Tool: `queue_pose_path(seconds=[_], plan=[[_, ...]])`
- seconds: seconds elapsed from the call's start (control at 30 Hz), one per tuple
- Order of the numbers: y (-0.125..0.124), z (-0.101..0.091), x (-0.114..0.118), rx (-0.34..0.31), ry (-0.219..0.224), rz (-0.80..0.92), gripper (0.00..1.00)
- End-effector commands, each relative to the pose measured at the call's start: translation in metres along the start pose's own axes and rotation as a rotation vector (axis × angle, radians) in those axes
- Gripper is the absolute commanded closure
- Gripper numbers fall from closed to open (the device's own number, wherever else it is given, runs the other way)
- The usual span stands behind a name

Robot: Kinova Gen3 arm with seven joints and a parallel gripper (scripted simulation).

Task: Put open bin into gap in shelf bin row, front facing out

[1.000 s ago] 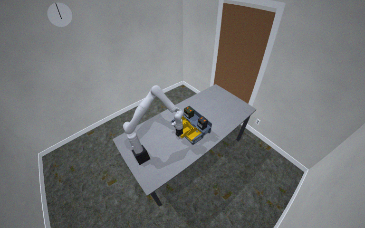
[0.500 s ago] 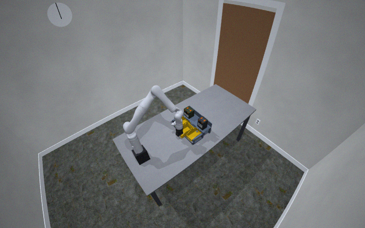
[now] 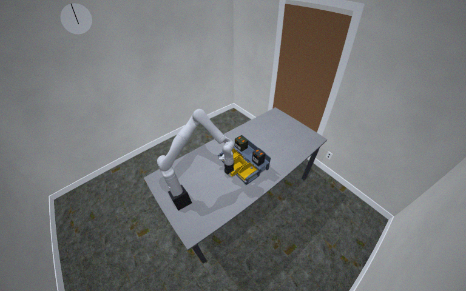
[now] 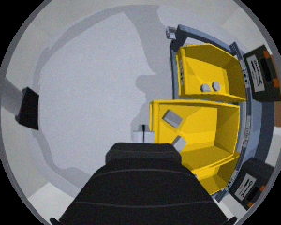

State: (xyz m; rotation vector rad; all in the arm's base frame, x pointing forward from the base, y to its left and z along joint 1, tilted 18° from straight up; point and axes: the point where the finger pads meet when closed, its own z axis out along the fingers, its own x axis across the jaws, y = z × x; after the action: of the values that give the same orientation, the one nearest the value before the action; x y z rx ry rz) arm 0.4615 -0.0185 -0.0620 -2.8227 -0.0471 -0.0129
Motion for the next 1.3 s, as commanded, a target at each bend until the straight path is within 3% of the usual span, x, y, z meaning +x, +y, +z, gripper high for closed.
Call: queue_pose_path(seconds=[0.0, 1.27], plan=[[0.0, -0.001, 0.001, -0.001, 0.002, 0.0, 1.0], [0.0, -0.001, 0.015, -0.001, 0.002, 0.0, 1.0]])
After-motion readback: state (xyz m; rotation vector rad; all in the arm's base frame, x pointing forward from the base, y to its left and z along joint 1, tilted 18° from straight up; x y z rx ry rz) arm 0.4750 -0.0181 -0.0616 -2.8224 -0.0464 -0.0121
